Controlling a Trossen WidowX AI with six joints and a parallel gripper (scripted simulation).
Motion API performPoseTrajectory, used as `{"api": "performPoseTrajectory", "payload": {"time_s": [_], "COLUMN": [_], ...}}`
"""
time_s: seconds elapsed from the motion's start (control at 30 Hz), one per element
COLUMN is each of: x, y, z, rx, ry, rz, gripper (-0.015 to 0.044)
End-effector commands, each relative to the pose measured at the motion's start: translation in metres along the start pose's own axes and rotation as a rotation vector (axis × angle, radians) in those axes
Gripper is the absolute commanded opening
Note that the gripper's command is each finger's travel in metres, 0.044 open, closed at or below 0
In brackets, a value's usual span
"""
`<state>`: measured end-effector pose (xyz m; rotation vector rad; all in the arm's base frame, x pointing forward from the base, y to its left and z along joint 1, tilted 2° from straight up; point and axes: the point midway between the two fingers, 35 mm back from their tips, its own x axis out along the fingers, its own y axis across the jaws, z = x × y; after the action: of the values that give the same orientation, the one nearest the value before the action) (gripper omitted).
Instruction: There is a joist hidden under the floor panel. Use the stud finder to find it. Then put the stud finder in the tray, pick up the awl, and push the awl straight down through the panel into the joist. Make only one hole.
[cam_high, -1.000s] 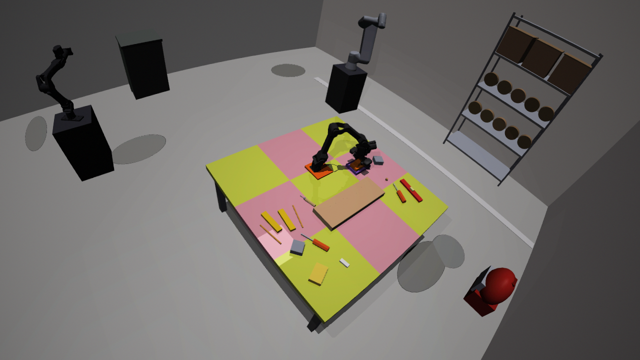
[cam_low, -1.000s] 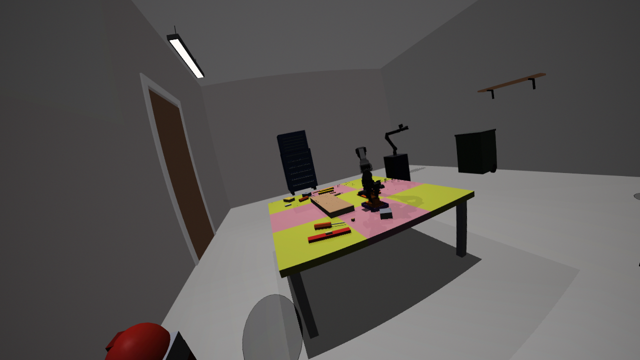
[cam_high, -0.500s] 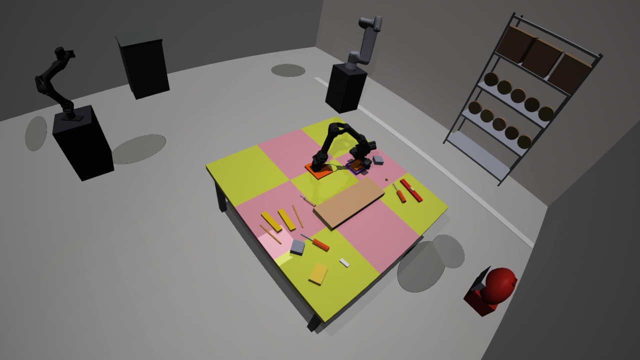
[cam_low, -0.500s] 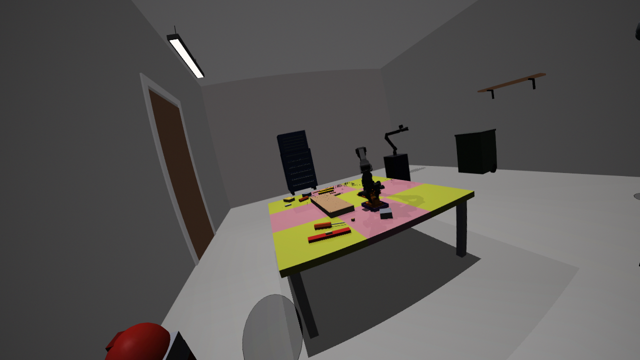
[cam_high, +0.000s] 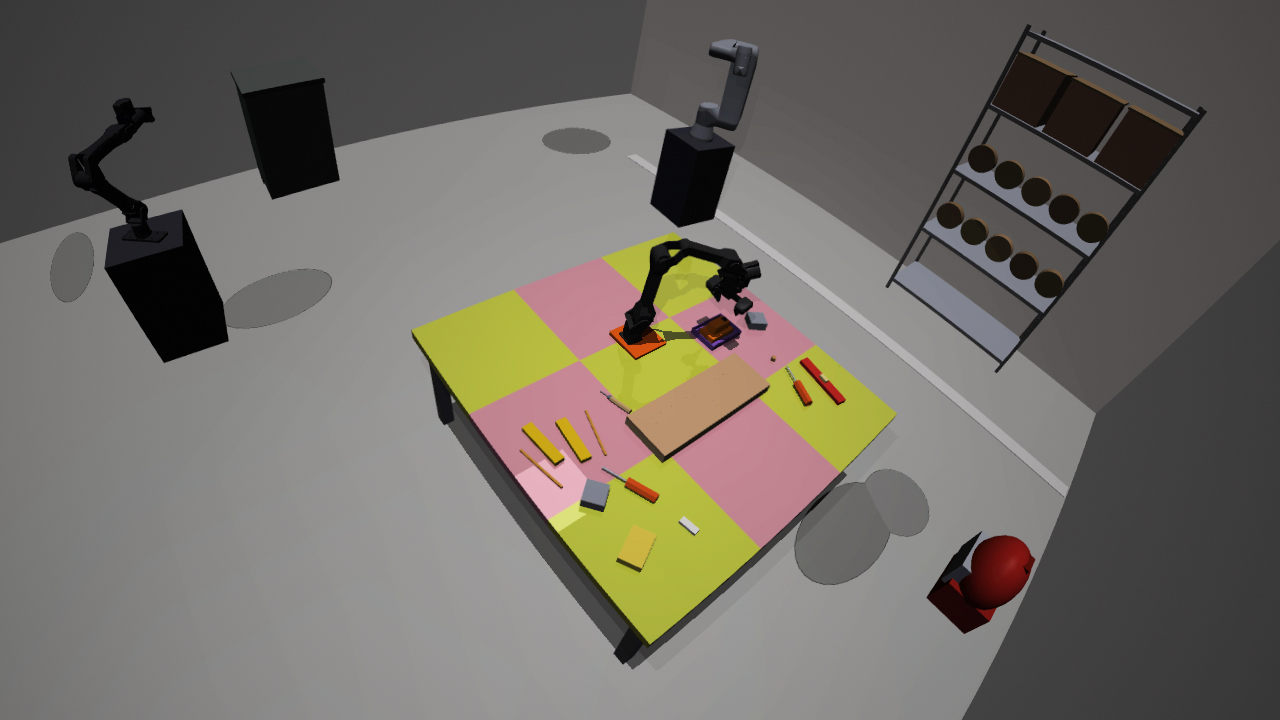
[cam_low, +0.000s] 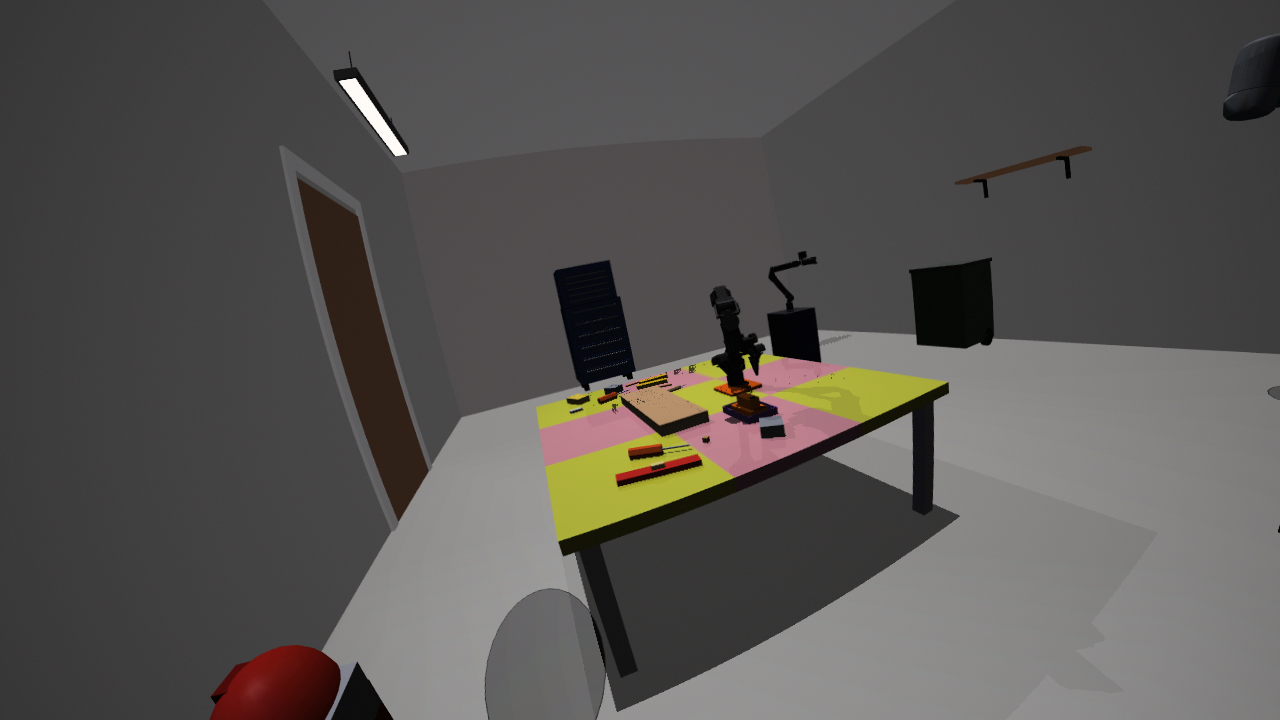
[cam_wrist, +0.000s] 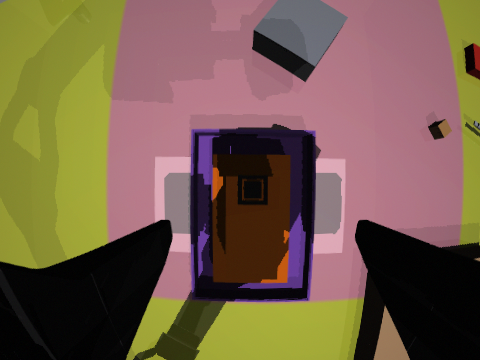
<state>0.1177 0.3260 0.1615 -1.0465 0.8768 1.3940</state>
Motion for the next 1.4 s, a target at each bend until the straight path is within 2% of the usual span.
{"api": "performPoseTrajectory", "payload": {"time_s": [0.0,0.33,0.63,0.8,0.93,1.23,1.37], "x": [0.002,-0.014,-0.045,-0.057,-0.071,-0.101,-0.105], "y": [-0.021,-0.143,-0.192,-0.193,-0.182,-0.112,-0.095], "z": [-0.014,-0.133,-0.277,-0.334,-0.395,-0.523,-0.54], "rx": [0.082,0.425,0.723,0.831,0.967,1.29,1.343], "ry": [0.009,0.129,0.254,0.299,0.328,0.353,0.351], "rz": [-0.034,-0.164,-0.247,-0.259,-0.246,-0.197,-0.188], "gripper": [0.044,0.044,0.044,0.044,0.044,0.044,0.044]}}
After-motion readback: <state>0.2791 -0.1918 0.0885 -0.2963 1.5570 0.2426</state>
